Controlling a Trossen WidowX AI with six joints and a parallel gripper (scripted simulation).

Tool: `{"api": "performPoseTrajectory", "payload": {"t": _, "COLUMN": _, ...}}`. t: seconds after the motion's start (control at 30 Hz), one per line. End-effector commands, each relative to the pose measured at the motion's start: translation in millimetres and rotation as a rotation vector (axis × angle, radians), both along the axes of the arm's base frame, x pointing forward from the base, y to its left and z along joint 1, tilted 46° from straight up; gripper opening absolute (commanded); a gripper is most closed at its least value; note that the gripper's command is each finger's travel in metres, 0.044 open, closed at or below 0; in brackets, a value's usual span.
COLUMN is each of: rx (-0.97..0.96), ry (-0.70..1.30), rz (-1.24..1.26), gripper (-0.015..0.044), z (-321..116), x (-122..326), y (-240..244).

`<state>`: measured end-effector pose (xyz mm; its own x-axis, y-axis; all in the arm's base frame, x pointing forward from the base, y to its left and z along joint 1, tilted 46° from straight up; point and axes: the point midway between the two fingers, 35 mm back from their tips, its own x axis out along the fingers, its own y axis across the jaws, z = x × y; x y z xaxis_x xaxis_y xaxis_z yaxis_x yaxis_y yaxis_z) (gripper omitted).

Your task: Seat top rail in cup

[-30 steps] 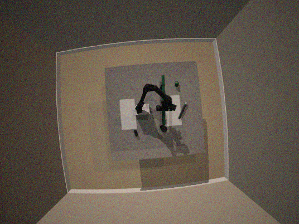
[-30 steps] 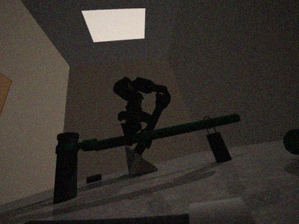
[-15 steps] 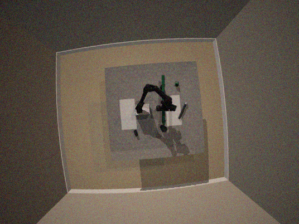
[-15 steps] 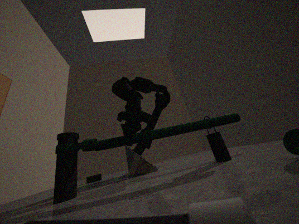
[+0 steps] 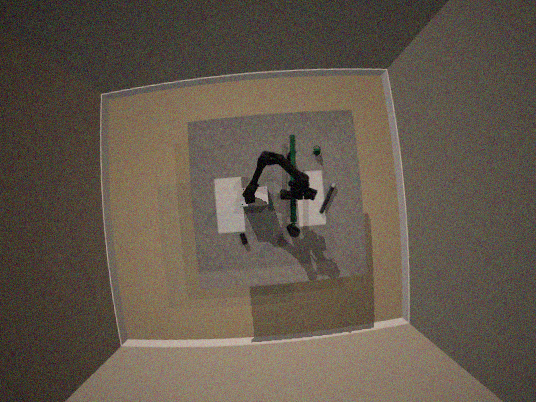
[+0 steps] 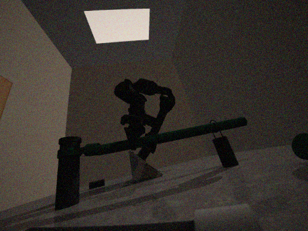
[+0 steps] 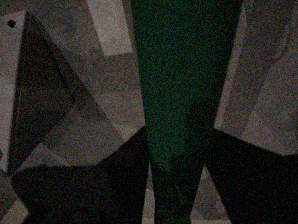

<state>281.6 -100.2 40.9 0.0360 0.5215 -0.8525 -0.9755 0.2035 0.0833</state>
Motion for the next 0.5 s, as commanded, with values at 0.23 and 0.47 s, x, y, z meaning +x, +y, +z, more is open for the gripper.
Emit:
{"api": "performPoseTrajectory", "payload": {"t": 0.23, "rx": -0.036, "ry": -0.008, "rz": -0.021, "gripper": 0.0, "z": 0.1, "x": -0.8, "y": -18.9}}
{"api": "performPoseTrajectory", "payload": {"t": 0.47, "rx": -0.036, "ry": -0.008, "rz": -0.021, "gripper": 0.0, "z": -2.0, "x": -1.9, "y": -22.8}}
